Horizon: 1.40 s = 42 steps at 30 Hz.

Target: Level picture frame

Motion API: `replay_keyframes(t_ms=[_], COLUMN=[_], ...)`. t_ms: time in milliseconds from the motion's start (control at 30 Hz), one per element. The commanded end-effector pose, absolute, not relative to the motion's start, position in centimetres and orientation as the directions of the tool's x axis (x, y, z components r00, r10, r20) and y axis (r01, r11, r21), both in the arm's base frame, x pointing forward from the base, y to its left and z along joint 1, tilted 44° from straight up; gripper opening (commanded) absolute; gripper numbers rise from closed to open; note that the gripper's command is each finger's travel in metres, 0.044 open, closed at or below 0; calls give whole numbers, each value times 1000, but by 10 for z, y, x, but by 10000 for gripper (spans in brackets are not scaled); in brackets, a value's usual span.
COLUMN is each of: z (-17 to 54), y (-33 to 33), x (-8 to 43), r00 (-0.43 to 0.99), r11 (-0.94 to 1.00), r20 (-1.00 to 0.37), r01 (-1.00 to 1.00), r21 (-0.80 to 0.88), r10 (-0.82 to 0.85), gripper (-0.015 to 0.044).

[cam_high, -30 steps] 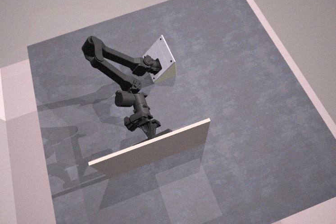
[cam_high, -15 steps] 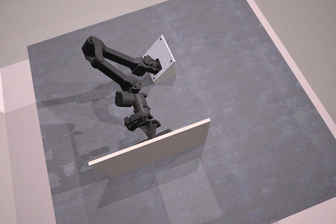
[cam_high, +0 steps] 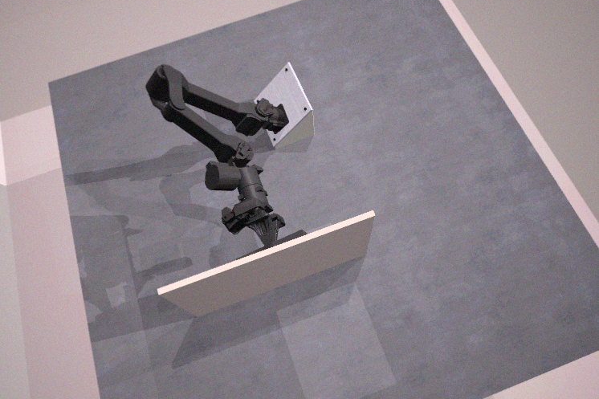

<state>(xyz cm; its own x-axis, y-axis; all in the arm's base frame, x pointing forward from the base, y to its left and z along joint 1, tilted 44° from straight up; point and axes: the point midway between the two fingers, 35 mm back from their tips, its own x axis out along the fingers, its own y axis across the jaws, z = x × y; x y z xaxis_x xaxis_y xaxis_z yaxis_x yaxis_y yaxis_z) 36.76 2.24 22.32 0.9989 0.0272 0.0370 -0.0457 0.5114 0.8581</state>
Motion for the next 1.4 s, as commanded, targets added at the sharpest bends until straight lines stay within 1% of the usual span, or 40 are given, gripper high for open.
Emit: replay_keyframes(t_ms=[0,1367], z=[223,222], y=[22,22], x=[368,368], r00=[999,999], r11=[544,706], r20=[39,41], r01=[-48,-48], r21=[838,707], r10=[27,27], gripper=[0,0])
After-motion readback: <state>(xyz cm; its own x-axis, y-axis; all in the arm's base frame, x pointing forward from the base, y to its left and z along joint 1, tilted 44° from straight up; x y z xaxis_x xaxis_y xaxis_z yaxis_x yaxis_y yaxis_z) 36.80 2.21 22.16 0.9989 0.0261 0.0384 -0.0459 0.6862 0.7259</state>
